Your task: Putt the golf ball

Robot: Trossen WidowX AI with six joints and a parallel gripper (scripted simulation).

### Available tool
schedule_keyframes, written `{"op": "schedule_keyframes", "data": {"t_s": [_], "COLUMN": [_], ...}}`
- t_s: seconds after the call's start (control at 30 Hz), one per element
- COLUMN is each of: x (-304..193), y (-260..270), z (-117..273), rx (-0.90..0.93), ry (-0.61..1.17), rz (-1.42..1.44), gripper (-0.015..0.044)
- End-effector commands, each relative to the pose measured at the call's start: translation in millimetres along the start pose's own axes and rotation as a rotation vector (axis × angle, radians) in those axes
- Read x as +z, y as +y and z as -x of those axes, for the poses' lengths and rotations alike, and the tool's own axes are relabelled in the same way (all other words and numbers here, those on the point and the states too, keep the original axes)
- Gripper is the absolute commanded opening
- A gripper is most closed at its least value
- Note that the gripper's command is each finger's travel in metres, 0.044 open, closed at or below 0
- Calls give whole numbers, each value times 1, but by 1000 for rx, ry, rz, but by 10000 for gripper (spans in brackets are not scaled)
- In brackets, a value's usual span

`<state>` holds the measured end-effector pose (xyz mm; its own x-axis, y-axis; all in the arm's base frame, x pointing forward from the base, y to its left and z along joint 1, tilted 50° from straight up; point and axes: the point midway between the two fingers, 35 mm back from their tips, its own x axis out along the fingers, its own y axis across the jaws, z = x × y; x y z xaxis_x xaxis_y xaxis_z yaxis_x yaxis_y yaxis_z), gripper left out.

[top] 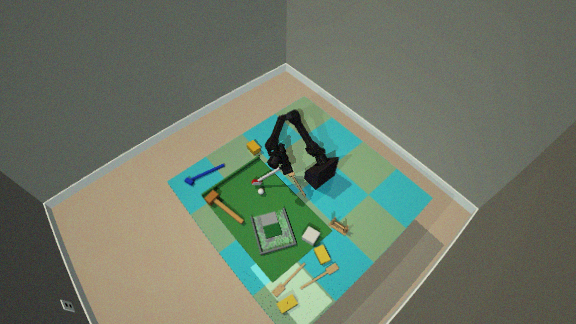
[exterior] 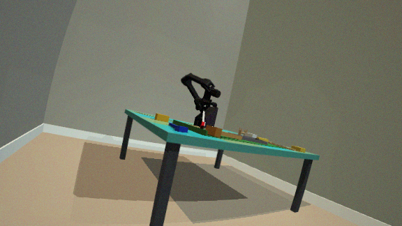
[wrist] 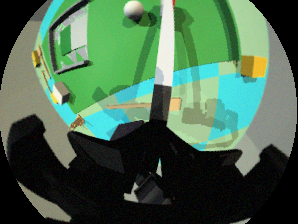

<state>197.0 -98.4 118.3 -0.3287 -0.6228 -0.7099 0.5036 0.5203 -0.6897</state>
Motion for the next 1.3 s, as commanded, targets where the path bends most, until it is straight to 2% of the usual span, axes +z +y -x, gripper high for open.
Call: {"op": "schedule_keyframes", "data": {"t_s": [0.0,0.33,0.6,0.93,1.27], "x": [0,1,2,1,-3], "y": [0,-30,-25,99,108], "z": [0,-3,-3,-3,5], "rx": [0,-6,1,2,1], "ry": [0,-8,-2,-7,-7], "rz": [-1,6,-6,5,5], "gripper": [0,0,0,0,0]}}
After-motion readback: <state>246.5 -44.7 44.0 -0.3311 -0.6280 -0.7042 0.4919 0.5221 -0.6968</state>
